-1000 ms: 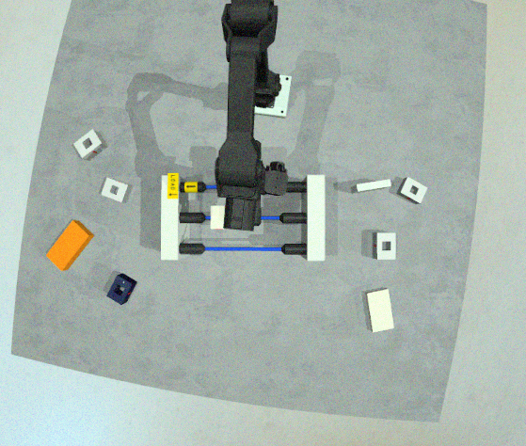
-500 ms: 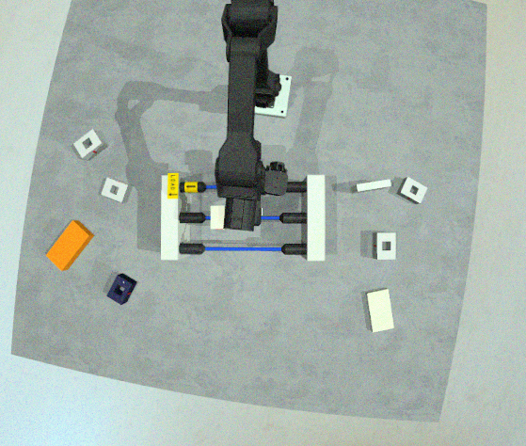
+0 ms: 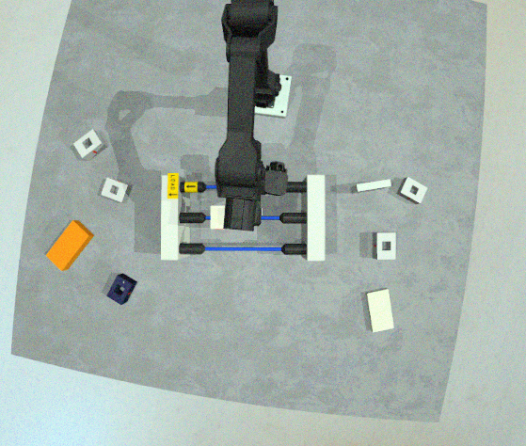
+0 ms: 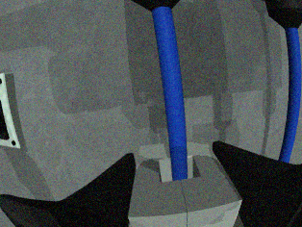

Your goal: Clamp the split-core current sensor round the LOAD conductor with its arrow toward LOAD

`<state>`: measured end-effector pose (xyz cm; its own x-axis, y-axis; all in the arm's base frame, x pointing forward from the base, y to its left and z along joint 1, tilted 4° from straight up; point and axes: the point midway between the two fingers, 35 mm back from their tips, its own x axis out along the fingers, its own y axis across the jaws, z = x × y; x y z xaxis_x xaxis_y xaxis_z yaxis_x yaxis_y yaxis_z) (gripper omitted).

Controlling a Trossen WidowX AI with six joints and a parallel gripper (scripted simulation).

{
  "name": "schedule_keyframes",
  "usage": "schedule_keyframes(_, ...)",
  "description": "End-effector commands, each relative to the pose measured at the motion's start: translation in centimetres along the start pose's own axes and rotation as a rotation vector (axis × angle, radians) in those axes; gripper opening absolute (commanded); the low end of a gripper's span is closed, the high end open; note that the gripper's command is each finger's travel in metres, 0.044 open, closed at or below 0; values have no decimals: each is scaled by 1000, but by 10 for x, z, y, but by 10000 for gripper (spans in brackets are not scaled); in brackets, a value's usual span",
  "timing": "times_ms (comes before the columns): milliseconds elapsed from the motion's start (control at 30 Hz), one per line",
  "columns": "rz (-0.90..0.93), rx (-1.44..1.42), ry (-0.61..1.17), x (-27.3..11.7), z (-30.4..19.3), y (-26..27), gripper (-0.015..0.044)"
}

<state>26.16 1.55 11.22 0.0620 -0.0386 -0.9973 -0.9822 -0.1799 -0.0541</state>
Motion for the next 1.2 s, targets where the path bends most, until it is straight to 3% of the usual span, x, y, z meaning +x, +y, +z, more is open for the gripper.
schedule_keyframes(0, 0, 0, 0, 0, 0, 0, 258)
schedule_keyframes(67, 0, 0, 0, 0, 0, 0, 258)
schedule_keyframes(300, 0, 0, 0, 0, 0, 0, 440)
schedule_keyframes(600, -1, 0, 0, -2, 0, 0, 440)
schedule_keyframes(900, -8, 2, 8, -97, -18, 0, 440)
schedule_keyframes(1167, -9, 2, 8, -99, -19, 1, 440)
